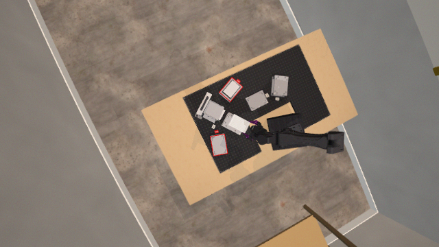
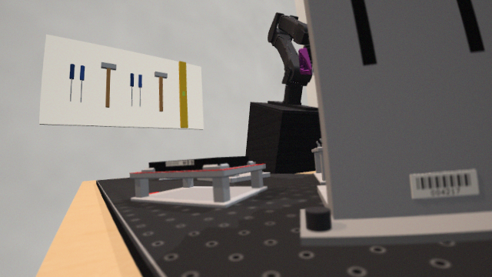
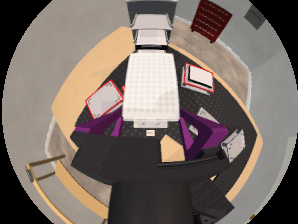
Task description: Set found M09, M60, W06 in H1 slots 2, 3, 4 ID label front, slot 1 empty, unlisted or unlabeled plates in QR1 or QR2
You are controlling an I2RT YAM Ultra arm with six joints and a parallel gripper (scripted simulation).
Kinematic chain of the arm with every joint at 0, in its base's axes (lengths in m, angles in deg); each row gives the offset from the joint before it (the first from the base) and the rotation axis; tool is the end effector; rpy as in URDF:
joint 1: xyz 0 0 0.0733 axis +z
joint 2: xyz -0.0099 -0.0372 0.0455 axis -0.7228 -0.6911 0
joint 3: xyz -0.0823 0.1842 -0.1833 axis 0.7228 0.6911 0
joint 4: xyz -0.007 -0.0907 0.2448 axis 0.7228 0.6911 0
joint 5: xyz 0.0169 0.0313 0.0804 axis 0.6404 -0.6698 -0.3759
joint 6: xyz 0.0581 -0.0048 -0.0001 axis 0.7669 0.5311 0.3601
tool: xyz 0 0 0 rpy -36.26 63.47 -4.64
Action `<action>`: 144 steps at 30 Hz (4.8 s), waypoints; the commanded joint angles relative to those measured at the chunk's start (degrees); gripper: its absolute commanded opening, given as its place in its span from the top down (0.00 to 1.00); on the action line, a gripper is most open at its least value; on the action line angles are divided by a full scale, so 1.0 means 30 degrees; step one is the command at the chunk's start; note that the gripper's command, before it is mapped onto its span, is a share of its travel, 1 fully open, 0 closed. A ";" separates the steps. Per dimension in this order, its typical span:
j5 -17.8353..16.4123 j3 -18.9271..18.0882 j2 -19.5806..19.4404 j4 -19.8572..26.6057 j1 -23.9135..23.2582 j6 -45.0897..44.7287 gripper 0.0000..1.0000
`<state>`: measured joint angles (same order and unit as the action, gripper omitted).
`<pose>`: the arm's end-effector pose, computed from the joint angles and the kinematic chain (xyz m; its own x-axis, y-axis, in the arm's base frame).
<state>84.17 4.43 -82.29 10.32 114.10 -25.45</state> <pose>0.0698 0.1414 0.1820 -0.4924 -0.1641 -0.8548 -0.6429 0.7306 0.2301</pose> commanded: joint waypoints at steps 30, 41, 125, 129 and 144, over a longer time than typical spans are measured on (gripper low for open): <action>0.0341 0.0651 -0.1186 -0.2284 0.0149 0.0086 0.14; 0.0389 0.0944 -0.1773 -0.3153 0.0203 0.0113 0.14; 0.0675 0.2567 -0.7267 -1.0207 0.0528 0.0277 0.14; 0.0685 0.2616 -0.7549 -1.0535 0.0540 0.0283 0.14; 0.0733 0.2826 -0.8924 -1.2108 0.0594 0.0310 0.14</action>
<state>85.79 13.02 -108.94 -23.95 115.87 -24.56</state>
